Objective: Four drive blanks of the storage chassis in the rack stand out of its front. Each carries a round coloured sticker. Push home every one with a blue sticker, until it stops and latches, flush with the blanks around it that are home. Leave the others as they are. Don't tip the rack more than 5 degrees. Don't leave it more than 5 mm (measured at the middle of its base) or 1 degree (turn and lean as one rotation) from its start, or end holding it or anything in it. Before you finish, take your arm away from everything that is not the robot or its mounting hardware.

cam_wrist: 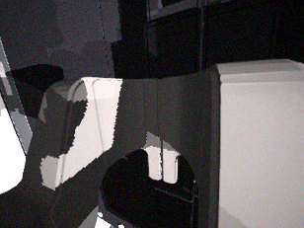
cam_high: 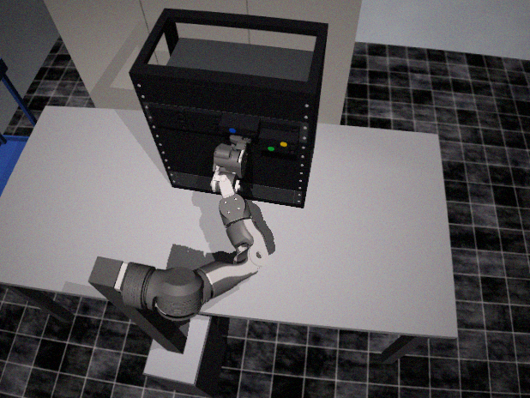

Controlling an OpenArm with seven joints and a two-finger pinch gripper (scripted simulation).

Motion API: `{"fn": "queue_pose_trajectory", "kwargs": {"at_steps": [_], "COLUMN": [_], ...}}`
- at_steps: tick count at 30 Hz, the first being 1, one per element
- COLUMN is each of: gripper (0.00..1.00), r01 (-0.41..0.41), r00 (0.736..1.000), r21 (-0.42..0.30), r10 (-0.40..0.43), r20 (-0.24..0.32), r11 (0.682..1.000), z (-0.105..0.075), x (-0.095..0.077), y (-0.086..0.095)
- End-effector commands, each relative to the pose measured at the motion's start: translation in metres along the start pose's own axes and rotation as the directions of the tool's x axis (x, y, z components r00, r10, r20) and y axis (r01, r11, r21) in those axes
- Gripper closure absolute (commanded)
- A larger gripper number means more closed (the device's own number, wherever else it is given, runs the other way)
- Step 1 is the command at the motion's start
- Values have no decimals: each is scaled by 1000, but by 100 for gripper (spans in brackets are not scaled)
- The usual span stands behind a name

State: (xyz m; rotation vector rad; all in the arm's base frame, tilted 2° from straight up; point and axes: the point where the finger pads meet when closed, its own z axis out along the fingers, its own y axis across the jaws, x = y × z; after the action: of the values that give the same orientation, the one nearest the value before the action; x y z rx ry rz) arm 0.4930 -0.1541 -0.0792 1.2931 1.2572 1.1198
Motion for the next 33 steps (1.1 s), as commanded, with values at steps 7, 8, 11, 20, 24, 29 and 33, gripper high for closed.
{"fn": "queue_pose_trajectory", "kwargs": {"at_steps": [7, 8, 11, 20, 24, 29, 33], "gripper": [100, 100, 100, 100, 100, 100, 100], "r01": [7, 7, 7, 7, 7, 7, 7], "r00": [1000, 1000, 1000, 1000, 1000, 1000, 1000], "r21": [-69, -69, -69, -68, -69, -69, -69], "r10": [-9, -9, -9, -9, -9, -9, -9], "r20": [-27, -27, -27, -26, -27, -27, -27], "r11": [998, 998, 998, 998, 998, 998, 998], "z": [0, 0, 0, 3, 3, 3, 3], "x": [8, 8, 8, 9, 9, 9, 9], "y": [20, 20, 20, 23, 24, 24, 24]}}
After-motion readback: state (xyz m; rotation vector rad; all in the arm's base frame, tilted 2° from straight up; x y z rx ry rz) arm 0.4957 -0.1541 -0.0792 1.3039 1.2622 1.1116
